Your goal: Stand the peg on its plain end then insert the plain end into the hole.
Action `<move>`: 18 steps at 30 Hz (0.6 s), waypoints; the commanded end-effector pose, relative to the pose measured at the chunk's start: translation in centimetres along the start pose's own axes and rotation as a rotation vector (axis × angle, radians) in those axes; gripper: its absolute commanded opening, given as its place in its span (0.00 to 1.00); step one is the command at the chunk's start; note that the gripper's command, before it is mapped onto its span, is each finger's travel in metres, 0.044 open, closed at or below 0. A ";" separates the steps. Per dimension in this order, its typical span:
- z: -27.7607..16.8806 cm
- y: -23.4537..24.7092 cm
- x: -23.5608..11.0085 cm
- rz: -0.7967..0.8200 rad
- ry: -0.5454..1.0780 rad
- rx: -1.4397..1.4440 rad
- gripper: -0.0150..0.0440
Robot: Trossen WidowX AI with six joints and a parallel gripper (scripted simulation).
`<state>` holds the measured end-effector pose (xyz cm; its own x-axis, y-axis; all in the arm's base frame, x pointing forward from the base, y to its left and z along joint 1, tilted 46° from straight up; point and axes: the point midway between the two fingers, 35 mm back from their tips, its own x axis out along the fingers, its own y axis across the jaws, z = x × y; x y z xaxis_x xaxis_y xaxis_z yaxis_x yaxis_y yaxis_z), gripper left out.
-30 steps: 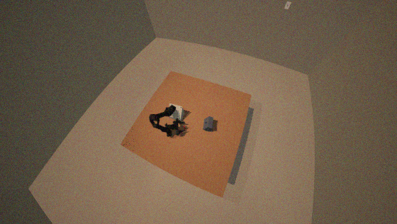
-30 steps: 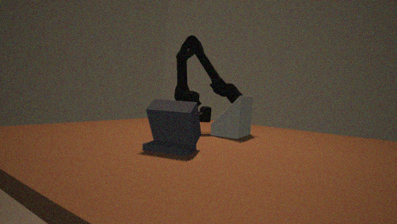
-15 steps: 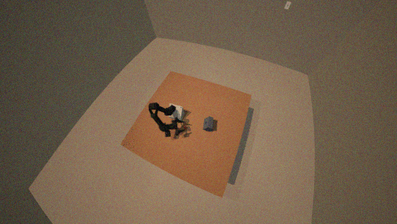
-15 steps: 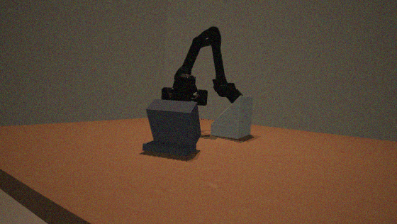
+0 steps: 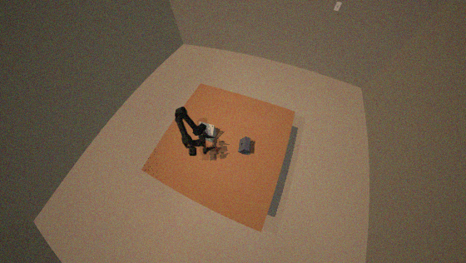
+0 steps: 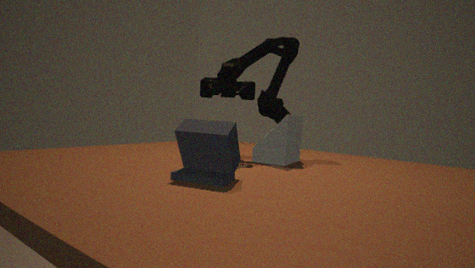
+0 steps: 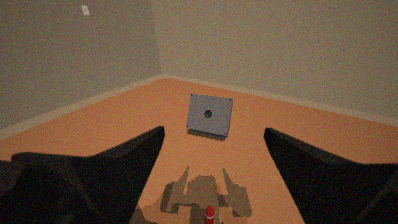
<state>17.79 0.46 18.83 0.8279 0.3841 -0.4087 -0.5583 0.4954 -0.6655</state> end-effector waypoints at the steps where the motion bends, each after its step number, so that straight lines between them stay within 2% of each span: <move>1: -0.2 0.4 0.2 0.036 0.032 0.048 1.00; 18: -4.2 3.1 1.7 0.320 0.416 0.346 1.00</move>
<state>17.73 -0.41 14.09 0.5825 0.2812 -0.7626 -0.7075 0.6374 -0.3054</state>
